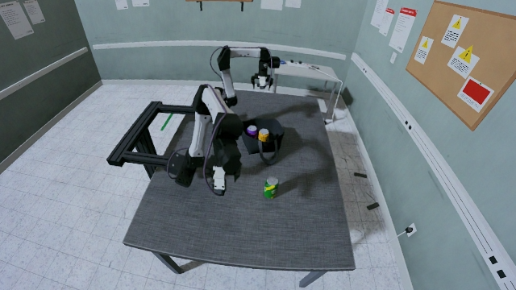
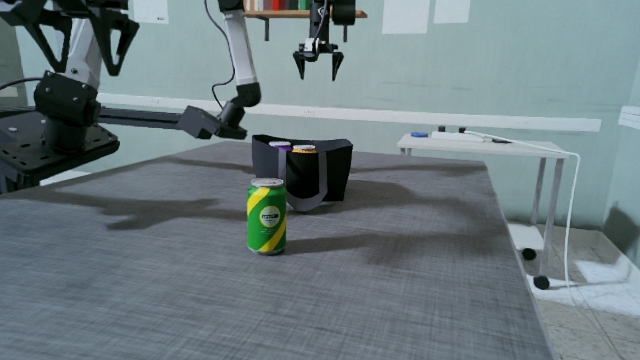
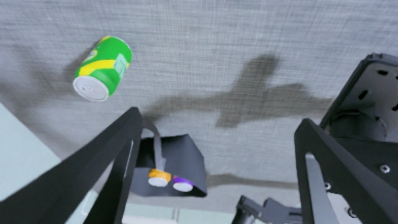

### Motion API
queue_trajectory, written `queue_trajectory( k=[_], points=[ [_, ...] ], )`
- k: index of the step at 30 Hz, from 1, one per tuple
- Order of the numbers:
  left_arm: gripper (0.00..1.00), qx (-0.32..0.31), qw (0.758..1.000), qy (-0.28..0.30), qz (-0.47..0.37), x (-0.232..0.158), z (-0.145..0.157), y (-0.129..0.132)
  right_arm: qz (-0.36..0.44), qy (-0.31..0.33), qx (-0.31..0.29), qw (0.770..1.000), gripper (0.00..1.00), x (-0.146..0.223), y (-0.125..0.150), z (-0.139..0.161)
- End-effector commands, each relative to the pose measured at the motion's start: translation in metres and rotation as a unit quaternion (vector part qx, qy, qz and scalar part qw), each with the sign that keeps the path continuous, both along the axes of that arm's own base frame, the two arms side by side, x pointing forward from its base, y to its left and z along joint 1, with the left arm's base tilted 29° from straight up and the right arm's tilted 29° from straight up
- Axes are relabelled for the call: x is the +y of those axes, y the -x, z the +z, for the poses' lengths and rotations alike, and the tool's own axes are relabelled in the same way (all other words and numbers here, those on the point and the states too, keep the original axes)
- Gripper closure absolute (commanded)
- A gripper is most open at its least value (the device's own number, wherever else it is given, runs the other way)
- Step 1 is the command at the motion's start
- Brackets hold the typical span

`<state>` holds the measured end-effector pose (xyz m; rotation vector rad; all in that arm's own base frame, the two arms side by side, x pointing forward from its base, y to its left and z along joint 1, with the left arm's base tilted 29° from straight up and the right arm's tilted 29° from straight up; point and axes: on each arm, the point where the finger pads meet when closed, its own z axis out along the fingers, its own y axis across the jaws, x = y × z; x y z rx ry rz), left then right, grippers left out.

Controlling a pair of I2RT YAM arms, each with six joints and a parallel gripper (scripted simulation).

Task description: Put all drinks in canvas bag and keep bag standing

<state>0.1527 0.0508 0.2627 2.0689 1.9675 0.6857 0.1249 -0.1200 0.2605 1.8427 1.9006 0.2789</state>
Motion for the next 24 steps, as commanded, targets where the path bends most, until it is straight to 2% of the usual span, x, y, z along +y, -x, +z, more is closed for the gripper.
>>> queue_trajectory(
  k=[1,24],
  points=[
    [0.00,-0.012,1.000,-0.002,0.011,0.0026,0.0096,-0.0013,0.002,-0.002,0.002,1.000,0.14,0.0016,0.0015,0.0001],
    [0.00,-0.012,1.000,-0.002,0.010,0.0025,0.0096,-0.0014,0.005,0.006,-0.004,1.000,0.14,0.0042,0.0014,0.0033]
  ],
)
